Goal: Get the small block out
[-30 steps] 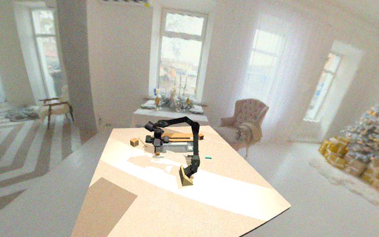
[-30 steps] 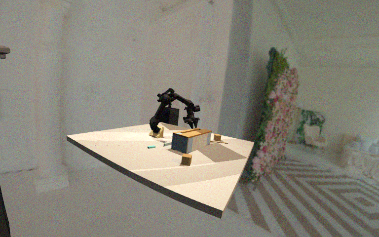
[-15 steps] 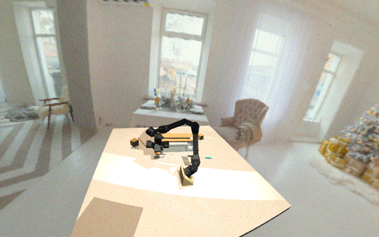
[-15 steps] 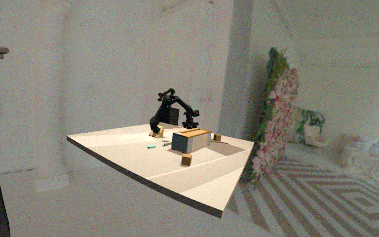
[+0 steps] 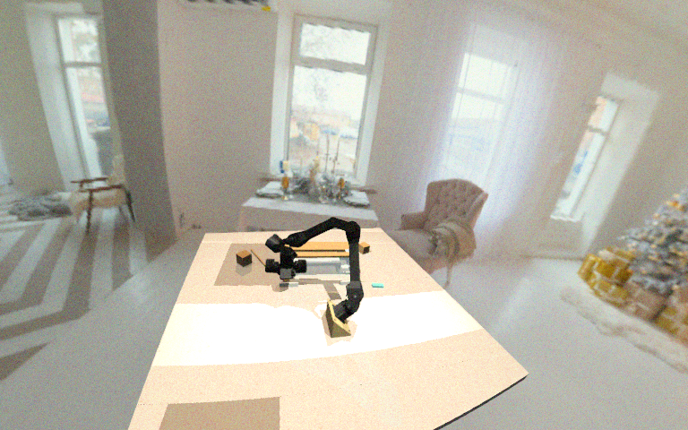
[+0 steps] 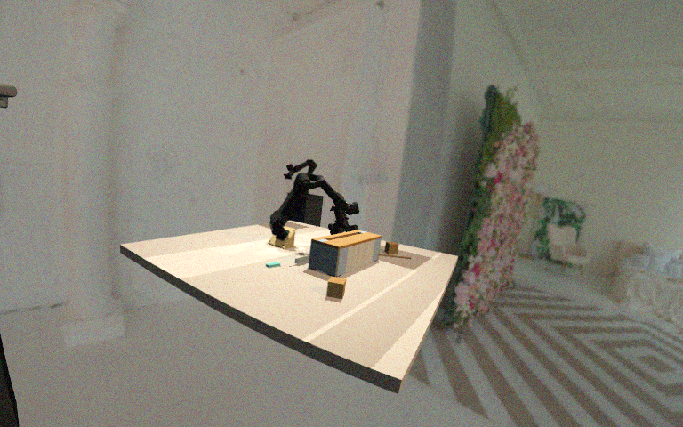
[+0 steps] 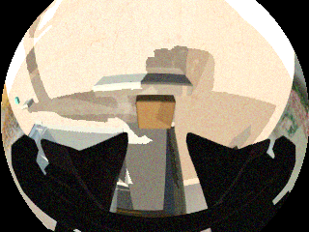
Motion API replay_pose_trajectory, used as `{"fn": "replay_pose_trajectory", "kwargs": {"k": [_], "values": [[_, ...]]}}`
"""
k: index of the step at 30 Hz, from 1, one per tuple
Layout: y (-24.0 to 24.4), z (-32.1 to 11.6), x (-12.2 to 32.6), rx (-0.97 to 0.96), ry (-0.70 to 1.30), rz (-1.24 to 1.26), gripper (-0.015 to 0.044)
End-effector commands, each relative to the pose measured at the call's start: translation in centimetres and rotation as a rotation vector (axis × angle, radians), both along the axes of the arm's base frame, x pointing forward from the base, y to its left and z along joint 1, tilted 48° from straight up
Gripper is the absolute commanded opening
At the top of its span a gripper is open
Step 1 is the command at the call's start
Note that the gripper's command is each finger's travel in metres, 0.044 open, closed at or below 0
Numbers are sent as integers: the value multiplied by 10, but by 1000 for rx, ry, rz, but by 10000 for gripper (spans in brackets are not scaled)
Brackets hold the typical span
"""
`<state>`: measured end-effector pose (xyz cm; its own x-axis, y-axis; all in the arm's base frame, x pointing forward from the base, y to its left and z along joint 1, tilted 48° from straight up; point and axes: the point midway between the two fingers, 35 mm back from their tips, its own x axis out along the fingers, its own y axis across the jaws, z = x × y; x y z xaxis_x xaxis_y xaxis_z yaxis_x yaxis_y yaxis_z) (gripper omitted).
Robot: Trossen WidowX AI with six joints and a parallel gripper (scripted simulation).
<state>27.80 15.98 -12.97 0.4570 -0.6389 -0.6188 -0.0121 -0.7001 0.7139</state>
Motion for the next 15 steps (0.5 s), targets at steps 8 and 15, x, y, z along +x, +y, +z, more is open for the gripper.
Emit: {"fn": "replay_pose_trajectory", "kwargs": {"k": [8, 15], "values": [[-19, -14, -2, -17, 9, 0, 285], [-26, -20, -2, -18, 9, 0, 285]]}}
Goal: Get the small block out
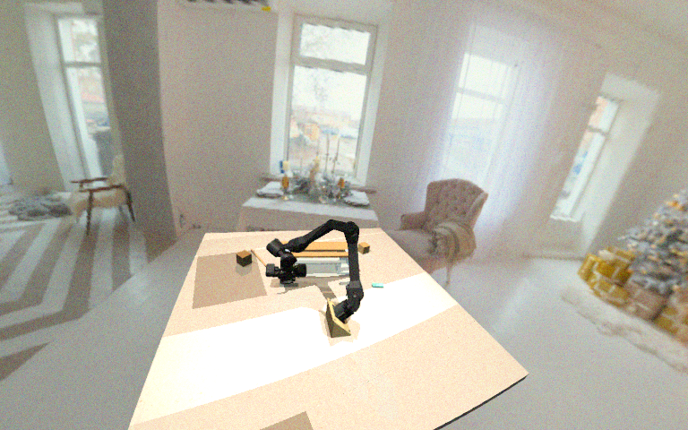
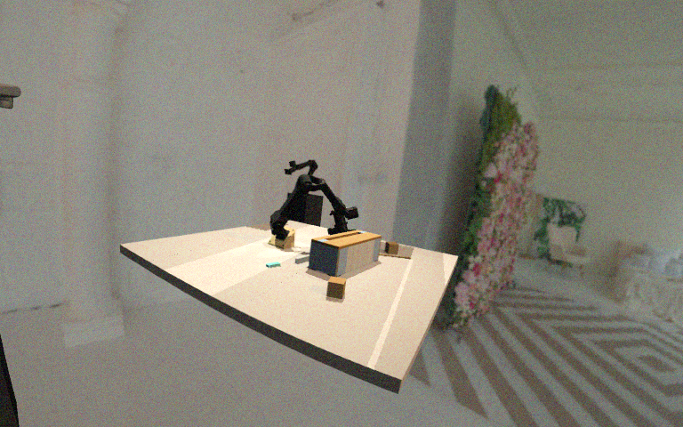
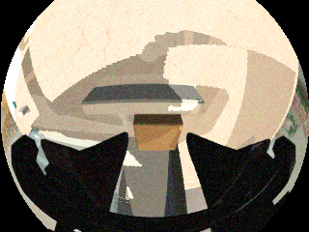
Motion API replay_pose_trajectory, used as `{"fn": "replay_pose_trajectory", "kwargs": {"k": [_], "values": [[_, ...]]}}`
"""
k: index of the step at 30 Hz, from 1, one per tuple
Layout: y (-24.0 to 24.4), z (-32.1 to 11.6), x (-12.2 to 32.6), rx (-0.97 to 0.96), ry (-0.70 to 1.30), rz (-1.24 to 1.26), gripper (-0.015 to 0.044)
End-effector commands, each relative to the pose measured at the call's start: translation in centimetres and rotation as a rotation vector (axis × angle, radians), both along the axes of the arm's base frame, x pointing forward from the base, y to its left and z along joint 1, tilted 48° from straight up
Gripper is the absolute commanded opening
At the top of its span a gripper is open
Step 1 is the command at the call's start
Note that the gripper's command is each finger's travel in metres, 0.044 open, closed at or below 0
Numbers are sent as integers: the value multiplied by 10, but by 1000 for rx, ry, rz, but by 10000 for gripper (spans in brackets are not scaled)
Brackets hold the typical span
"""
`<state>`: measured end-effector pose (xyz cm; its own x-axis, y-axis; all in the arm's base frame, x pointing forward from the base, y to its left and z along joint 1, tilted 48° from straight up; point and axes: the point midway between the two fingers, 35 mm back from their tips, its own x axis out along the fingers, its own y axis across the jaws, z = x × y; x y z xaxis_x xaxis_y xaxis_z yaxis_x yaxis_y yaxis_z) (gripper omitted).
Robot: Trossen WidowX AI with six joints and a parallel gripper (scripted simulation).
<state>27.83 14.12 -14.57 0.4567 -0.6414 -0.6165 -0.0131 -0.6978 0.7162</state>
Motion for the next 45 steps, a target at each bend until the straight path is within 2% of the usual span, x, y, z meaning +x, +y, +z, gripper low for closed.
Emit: {"fn": "replay_pose_trajectory", "kwargs": {"k": [1, 9, 12, 14, 26, 31, 45], "values": [[-7, -4, -2, -15, 9, 1, 285], [-7, -4, -2, -15, 9, 1, 75], [-7, -4, -2, -15, 9, 1, 55], [-6, -3, -2, -12, 6, -2, 3], [38, 36, -4, -5, 4, -1, 0], [41, 40, -5, -6, 7, 2, 0], [66, 89, -35, -9, 215, 227, 0]]}}
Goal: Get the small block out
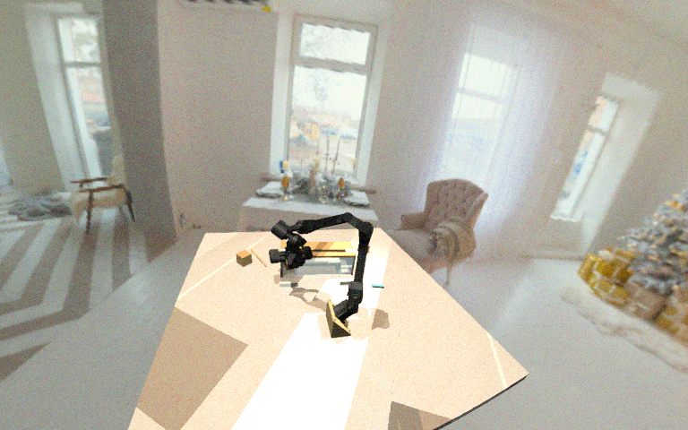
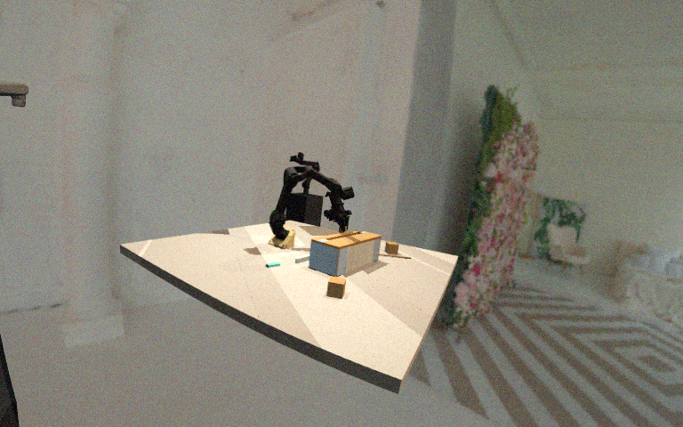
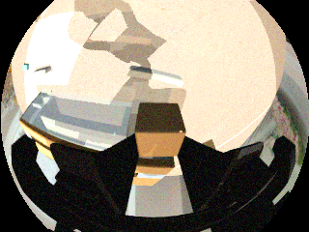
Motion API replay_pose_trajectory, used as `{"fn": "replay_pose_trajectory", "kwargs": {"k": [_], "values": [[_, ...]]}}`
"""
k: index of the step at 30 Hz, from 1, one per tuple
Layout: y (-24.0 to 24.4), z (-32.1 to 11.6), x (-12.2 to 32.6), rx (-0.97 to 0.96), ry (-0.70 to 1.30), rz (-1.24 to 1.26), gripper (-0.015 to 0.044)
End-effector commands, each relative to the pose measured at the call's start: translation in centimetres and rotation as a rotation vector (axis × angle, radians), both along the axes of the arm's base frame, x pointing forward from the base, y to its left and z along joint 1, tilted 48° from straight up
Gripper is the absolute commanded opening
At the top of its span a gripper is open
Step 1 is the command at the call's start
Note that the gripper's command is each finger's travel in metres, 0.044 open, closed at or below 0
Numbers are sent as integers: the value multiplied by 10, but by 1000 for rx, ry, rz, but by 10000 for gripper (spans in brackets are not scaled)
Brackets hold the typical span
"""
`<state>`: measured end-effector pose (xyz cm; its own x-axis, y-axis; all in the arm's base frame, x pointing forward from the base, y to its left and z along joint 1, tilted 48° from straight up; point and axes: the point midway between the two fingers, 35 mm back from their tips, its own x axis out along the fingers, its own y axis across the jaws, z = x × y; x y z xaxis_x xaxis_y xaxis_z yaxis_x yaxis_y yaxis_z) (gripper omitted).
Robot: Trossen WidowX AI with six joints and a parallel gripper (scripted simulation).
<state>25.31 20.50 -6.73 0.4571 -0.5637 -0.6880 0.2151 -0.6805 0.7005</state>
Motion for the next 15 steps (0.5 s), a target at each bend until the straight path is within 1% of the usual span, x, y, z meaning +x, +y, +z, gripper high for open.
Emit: {"fn": "replay_pose_trajectory", "kwargs": {"k": [1, 15], "values": [[4, 14, -13, -10, 73, 76, 0], [15, 57, -52, -15, 264, 335, 0]]}}
